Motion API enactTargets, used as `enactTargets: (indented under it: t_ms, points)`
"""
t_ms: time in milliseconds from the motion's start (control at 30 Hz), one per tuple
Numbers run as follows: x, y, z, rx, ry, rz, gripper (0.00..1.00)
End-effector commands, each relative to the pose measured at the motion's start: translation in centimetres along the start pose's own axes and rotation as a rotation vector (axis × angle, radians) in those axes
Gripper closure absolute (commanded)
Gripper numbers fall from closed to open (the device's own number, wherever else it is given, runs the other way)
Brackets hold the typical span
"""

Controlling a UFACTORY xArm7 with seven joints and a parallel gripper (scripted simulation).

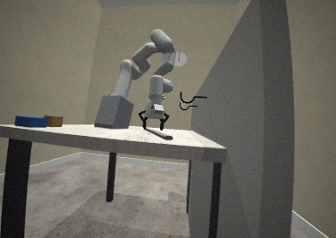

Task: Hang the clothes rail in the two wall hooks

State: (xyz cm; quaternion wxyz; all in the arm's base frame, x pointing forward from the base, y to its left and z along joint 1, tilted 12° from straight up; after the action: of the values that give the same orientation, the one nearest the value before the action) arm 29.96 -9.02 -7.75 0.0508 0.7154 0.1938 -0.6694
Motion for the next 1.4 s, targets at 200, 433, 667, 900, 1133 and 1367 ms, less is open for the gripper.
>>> enactTargets:
  t_ms: [200,433,667,900,1133,1367]
  points:
    - [0.63,0.08,-0.05,0.0,0.002,0.002,0.0]
    - [0.76,0.08,-0.05,0.0,0.002,0.002,0.0]
    - [0.76,0.08,-0.05,0.0,0.002,0.002,0.0]
    - [0.76,0.08,-0.05,0.0,0.002,0.002,0.0]
    - [0.3,0.07,-0.04,0.0,0.002,0.002,1.0]
    - [-0.1,0.07,-0.04,0.0,0.002,0.002,1.0]
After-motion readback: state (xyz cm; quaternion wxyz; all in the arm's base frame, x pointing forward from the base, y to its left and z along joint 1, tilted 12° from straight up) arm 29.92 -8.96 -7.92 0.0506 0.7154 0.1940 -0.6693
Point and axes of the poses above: the point where the finger pads meet when closed, its own x axis out along the fingers, its own z axis across the jaws, y = z × x, the point moved 10 cm from there along -x, back along the fingers, and after that the axes turned 11 degrees about x, right-handed, at the moved point
